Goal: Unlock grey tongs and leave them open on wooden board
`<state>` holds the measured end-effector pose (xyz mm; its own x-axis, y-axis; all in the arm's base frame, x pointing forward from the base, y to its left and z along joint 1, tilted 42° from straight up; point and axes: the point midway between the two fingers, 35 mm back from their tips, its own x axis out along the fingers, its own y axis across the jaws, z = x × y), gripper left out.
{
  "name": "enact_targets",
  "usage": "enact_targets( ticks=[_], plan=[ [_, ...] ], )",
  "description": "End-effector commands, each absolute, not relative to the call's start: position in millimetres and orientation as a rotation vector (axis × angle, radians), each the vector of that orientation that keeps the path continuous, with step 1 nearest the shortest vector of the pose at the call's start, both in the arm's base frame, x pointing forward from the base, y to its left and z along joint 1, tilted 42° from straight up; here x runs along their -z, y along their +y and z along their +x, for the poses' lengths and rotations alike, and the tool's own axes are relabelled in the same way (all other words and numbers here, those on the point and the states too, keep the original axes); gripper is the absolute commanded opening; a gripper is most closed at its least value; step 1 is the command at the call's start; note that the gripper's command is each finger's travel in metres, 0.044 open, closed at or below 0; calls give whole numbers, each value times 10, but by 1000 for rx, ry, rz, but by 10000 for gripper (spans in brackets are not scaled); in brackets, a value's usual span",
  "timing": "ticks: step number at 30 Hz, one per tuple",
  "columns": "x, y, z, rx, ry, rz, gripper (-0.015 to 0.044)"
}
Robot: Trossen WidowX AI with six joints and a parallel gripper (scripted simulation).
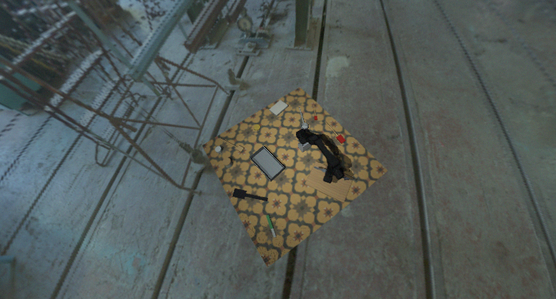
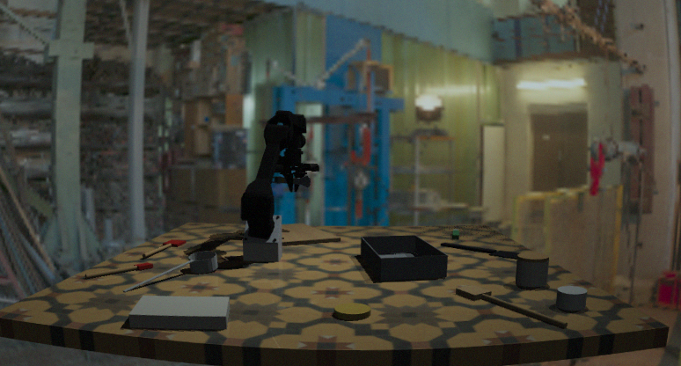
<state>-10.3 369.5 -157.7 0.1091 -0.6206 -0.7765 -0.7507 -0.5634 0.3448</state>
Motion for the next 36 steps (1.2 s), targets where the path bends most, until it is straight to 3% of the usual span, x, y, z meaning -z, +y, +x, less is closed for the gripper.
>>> enact_targets(
  ticks=[1,5,36],
  plan=[
    [1641,3659,-372,-1382,1430,-2192,-150],
    [1682,3618,-551,-1335,1453,-2170,-150],
    [1954,3738,-513,-1543,1394,-1840,-150]
  ],
)
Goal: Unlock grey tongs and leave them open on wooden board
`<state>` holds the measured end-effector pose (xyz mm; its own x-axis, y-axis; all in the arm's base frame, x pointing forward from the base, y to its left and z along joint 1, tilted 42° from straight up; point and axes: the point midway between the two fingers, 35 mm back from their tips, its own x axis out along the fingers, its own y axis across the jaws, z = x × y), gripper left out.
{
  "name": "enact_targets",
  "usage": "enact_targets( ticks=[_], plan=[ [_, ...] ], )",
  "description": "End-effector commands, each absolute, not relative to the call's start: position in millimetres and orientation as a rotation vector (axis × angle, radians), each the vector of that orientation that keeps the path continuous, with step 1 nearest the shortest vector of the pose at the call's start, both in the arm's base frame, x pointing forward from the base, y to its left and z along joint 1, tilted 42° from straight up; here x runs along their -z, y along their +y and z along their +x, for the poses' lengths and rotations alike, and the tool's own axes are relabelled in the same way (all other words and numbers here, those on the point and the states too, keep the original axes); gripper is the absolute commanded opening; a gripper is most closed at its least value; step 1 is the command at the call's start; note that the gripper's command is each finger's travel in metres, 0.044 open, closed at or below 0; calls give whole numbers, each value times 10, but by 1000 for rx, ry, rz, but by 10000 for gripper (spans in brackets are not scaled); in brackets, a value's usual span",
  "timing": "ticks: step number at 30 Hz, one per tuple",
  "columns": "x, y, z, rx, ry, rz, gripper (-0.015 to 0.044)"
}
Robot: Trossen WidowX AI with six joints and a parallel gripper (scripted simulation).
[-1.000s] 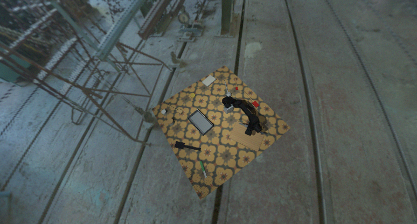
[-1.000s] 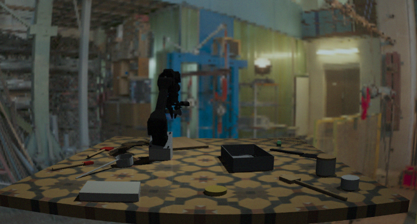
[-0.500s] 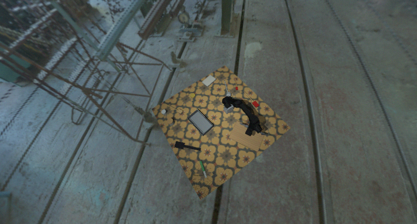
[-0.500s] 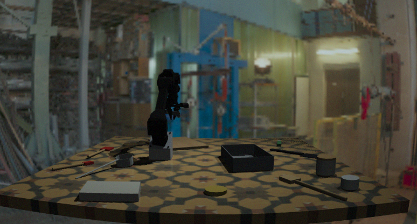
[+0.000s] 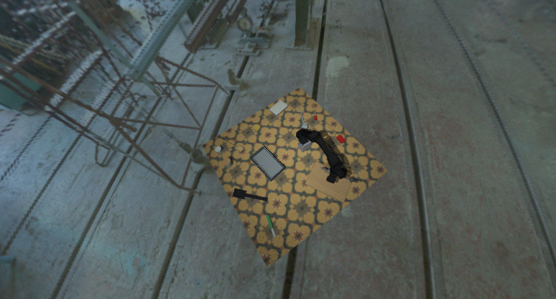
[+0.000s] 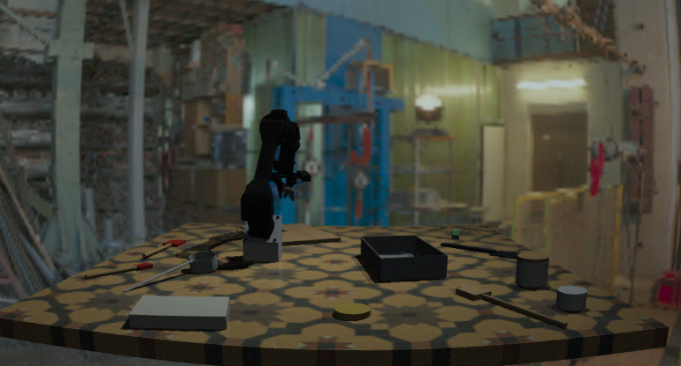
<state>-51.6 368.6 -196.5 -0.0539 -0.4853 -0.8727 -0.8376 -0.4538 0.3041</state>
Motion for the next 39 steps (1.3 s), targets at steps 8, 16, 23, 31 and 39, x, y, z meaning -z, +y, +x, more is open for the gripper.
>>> enact_targets(
  ticks=[8,16,23,31,39],
  plan=[
    [2013,3765,-492,-1616,1358,-1715,-150],
    [2041,3779,-470,-1684,1314,-1593,-150],
    [2041,3778,-448,-1741,1271,-1488,-150],
    [2015,3759,-423,-1801,1216,-1371,-150],
    [1959,3722,-398,-1857,1155,-1259,-150]
  ],
)
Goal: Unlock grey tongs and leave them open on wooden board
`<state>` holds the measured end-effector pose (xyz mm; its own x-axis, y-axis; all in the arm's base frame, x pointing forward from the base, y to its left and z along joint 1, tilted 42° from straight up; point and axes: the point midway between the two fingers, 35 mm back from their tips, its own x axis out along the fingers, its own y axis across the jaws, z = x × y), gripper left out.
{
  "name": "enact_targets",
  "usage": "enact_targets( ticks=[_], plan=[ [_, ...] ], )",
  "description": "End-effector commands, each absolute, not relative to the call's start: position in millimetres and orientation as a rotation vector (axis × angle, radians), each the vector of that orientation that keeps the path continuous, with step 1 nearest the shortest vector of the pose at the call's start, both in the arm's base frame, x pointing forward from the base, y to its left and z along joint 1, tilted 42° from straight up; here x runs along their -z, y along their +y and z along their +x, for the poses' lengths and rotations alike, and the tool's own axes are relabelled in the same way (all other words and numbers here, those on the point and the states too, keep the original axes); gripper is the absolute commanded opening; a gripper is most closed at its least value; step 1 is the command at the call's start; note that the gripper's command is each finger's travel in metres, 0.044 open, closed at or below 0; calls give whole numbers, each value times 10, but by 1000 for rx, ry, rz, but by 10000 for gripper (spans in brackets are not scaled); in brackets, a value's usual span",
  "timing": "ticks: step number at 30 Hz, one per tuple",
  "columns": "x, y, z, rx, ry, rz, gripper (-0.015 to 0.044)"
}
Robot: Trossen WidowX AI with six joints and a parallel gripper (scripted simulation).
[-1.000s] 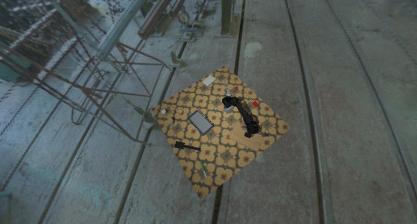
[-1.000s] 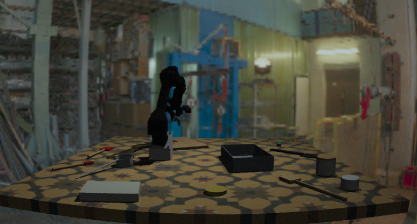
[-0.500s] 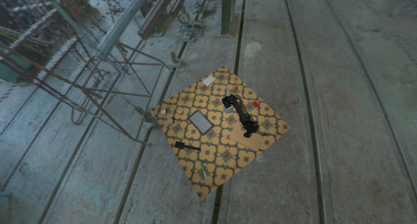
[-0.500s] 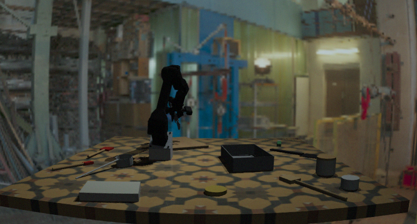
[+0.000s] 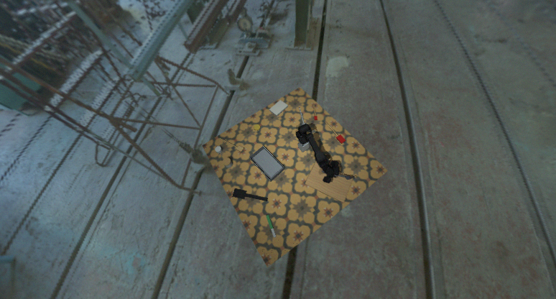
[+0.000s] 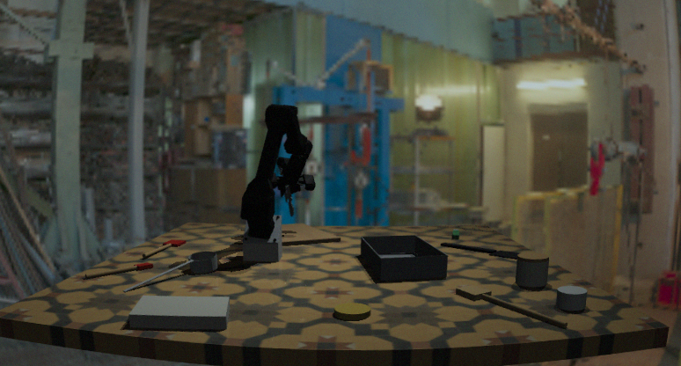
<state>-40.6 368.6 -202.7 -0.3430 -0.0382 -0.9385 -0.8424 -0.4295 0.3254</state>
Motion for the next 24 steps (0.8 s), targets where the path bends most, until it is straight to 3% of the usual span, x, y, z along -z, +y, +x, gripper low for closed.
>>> enact_targets(
  ticks=[1,24],
  plan=[
    [1950,3716,-395,-1864,1147,-1245,-150],
    [1616,3483,-344,-2003,937,-951,-150]
  ],
)
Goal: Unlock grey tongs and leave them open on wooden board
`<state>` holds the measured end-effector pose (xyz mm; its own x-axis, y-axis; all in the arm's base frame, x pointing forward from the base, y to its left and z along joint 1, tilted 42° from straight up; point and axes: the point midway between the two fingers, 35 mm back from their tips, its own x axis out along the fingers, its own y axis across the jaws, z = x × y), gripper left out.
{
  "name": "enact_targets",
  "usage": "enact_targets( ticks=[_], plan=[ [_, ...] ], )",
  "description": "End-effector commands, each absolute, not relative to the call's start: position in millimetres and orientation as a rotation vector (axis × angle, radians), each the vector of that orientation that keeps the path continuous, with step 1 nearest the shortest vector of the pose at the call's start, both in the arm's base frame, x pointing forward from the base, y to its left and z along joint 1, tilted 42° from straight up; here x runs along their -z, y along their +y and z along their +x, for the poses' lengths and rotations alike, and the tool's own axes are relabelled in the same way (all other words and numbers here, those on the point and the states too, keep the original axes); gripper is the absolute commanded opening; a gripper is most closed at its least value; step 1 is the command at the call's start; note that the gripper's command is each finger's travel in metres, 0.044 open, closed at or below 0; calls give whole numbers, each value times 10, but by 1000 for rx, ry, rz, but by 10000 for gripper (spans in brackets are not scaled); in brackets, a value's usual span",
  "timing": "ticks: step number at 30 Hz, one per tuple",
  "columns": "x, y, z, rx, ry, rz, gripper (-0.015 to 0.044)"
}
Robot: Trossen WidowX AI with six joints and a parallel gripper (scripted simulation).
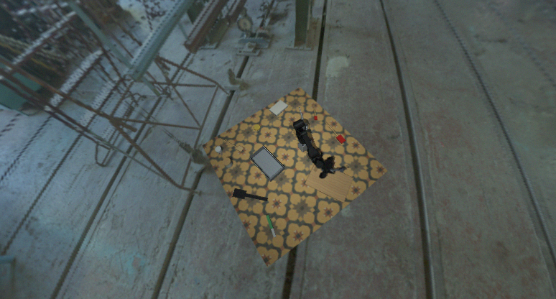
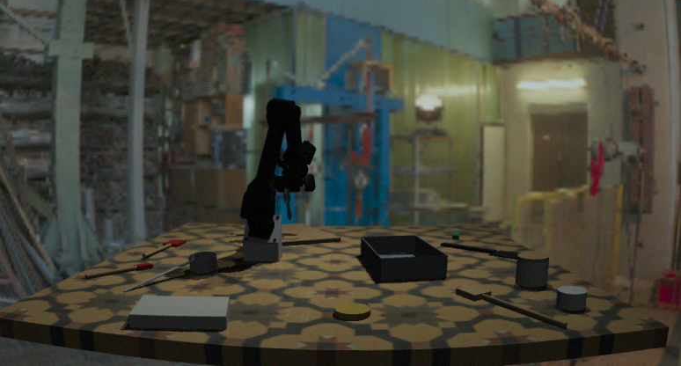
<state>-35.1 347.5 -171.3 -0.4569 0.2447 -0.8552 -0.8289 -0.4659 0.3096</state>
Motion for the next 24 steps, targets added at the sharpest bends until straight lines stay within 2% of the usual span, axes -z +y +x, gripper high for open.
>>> enact_targets(
  ticks=[1,24],
  plan=[
    [1597,3468,-343,-2008,926,-939,-150],
    [1525,3416,-339,-2026,890,-898,-150]
  ],
)
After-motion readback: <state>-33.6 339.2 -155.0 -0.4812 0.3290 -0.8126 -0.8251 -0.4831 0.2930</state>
